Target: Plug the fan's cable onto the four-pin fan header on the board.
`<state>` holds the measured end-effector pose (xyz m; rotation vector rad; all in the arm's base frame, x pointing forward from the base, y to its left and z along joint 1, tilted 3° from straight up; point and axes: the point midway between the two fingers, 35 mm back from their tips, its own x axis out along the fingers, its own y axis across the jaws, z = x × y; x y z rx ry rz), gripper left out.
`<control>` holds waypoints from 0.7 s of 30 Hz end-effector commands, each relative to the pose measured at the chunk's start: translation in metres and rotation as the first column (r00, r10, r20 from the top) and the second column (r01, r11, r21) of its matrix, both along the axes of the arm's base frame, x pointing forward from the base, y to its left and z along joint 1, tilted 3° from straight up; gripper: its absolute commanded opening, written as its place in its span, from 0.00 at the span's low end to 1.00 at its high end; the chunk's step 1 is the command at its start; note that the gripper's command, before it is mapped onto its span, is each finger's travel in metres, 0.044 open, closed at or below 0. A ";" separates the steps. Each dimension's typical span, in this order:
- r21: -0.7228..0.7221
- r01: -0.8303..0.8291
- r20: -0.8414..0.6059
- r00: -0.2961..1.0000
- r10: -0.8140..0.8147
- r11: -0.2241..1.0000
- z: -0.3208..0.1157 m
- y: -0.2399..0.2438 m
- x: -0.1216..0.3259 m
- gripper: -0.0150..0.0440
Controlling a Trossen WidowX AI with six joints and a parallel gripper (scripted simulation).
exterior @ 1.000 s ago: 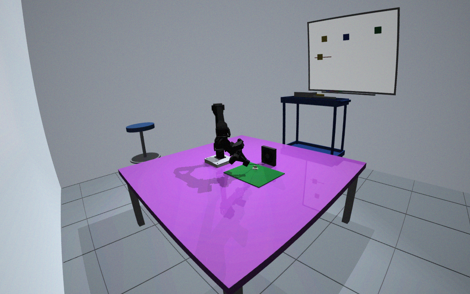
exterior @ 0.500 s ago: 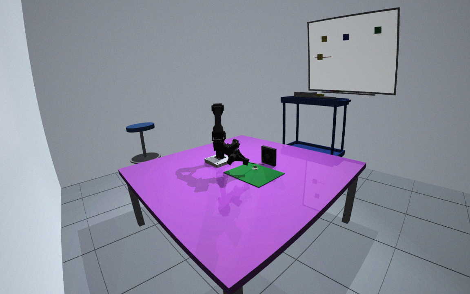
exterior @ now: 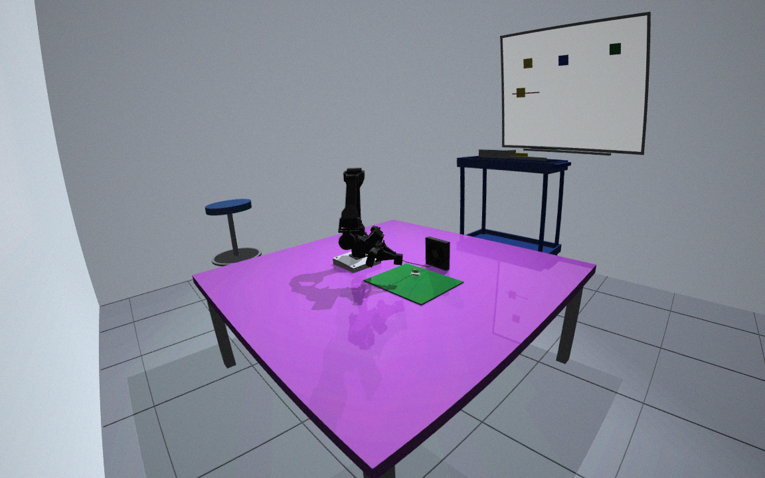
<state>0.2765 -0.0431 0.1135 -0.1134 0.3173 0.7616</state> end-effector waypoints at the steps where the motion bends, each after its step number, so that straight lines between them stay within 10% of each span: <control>1: 0.022 0.003 0.058 0.998 -0.004 1.000 0.002 -0.001 -0.005 0.25; 21: 0.063 0.009 0.166 0.986 -0.020 0.998 0.012 -0.004 -0.015 0.25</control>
